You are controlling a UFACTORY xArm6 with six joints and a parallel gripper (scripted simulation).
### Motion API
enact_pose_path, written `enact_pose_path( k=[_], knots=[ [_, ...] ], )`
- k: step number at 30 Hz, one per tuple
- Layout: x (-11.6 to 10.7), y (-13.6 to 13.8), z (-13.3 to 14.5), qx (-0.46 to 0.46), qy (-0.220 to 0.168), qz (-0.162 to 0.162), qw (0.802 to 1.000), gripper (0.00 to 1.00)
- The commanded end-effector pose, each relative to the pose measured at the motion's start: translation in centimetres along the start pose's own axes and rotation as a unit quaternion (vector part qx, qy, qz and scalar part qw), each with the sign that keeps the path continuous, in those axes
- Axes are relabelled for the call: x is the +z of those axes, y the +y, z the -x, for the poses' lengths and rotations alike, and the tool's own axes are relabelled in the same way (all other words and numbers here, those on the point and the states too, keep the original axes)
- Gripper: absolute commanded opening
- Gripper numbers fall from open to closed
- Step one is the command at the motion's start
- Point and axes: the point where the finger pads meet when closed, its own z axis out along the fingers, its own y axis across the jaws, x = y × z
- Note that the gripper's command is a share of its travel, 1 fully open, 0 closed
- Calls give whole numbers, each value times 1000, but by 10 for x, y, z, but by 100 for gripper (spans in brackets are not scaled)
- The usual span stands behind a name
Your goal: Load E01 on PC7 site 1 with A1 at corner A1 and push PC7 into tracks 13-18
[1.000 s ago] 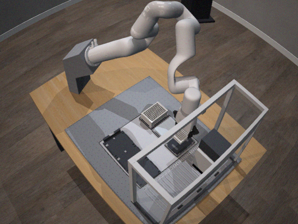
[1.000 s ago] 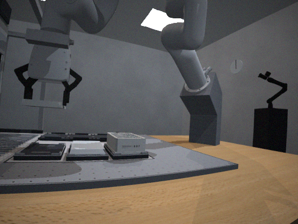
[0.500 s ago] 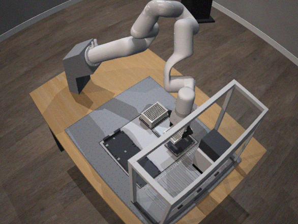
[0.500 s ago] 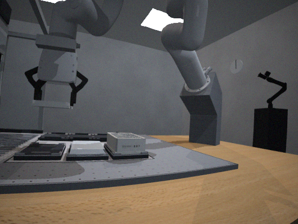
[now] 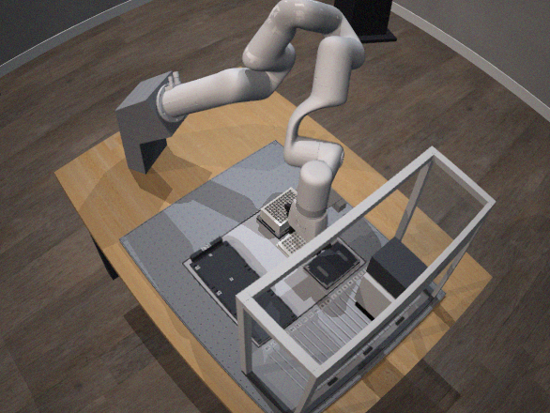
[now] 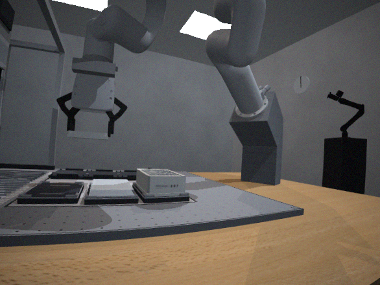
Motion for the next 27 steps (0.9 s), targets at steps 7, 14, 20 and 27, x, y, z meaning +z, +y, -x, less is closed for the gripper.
enact_pose_path(
  k=[7, 14, 20, 27],
  knots=[
    [-1, -24, 34, -1, 3, 2, 1000, 0],
    [0, -45, 62, -1, 3, 2, 1000, 0],
    [0, -57, 78, -1, 2, 2, 1000, 0],
    [0, -78, 106, -1, 2, 1, 1000, 0]
  ],
)
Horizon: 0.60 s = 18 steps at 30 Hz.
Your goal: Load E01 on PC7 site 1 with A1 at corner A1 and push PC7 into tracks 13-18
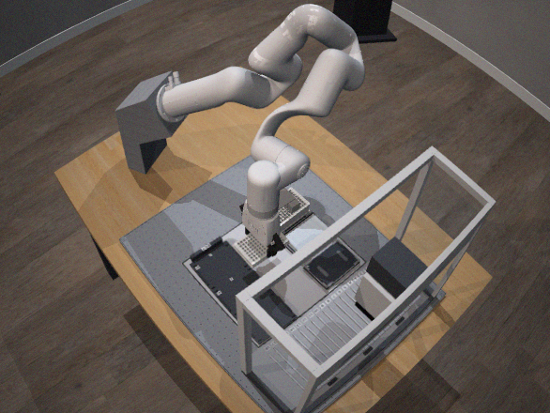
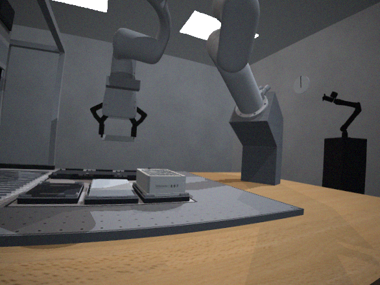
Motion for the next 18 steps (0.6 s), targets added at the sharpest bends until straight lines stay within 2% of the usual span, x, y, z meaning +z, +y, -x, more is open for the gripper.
enact_pose_path(
  k=[1, 18],
  knots=[
    [0, -12, 18, -1, 1, 1, 1000, 0],
    [0, -57, 78, -1, 1, 1, 1000, 0]
  ],
)
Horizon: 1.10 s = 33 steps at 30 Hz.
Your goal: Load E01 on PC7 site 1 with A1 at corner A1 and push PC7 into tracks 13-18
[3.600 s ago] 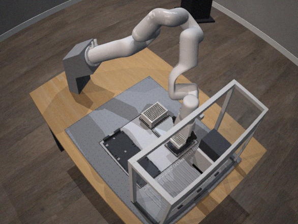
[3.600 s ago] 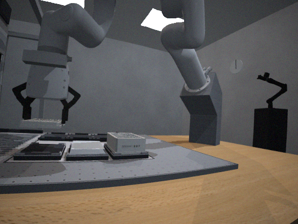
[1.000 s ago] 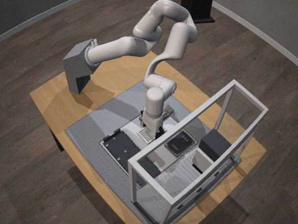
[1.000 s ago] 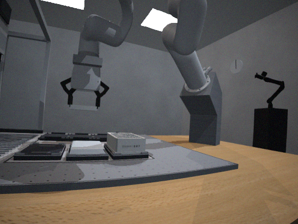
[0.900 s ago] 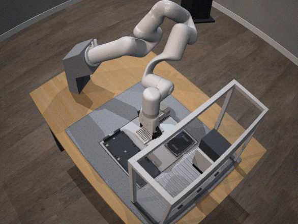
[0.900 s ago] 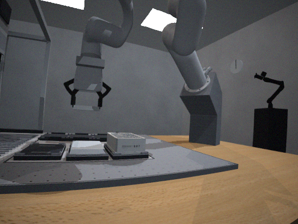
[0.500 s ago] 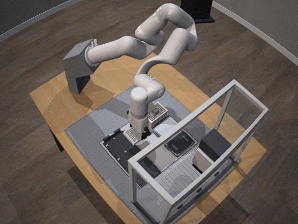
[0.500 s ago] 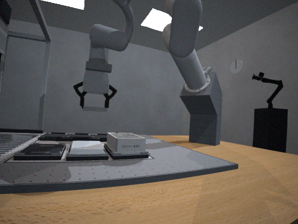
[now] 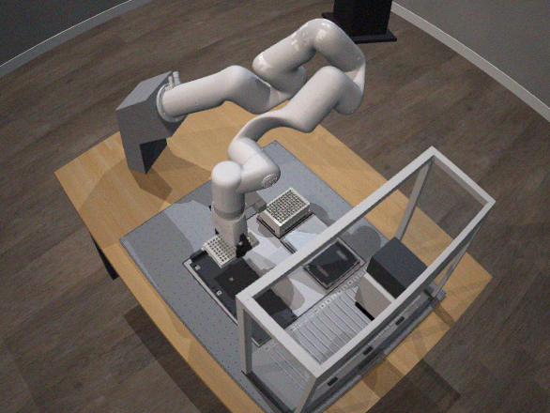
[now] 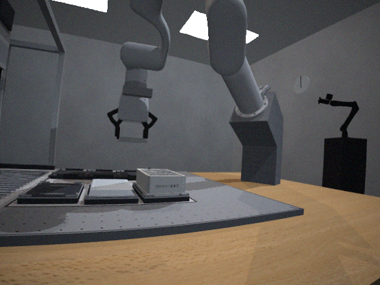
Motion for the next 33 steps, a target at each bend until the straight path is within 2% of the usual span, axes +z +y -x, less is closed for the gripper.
enact_pose_path(
  k=[1, 4, 26, 33],
  knots=[
    [0, -12, 18, -1, 1, 1, 1000, 0],
    [0, -20, 29, -1, 1, 1, 1000, 0],
    [0, -20, 29, -1, 1, 1, 1000, 0],
    [12, -20, 29, -1, 1, 1, 1000, 0]
  ],
)
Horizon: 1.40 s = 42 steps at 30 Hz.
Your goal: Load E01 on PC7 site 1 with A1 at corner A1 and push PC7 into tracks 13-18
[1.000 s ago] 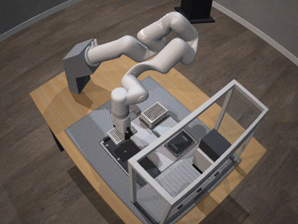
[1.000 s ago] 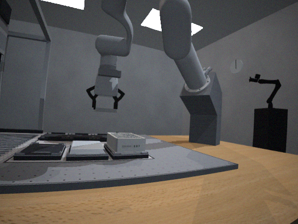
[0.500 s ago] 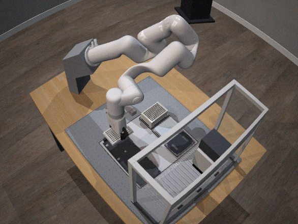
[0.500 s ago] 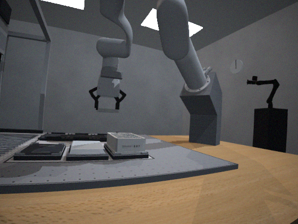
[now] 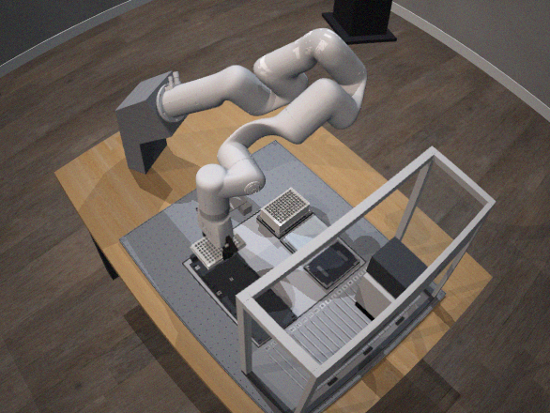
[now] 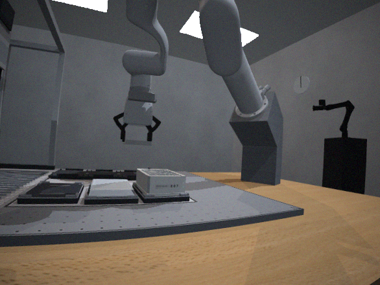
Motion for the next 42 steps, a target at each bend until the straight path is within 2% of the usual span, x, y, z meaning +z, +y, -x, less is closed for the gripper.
enact_pose_path(
  k=[1, 42],
  knots=[
    [6, 1, 1, 0, -1, 1, 1000, 0],
    [66, 1, 1, 0, -1, 1, 1000, 0]
  ],
)
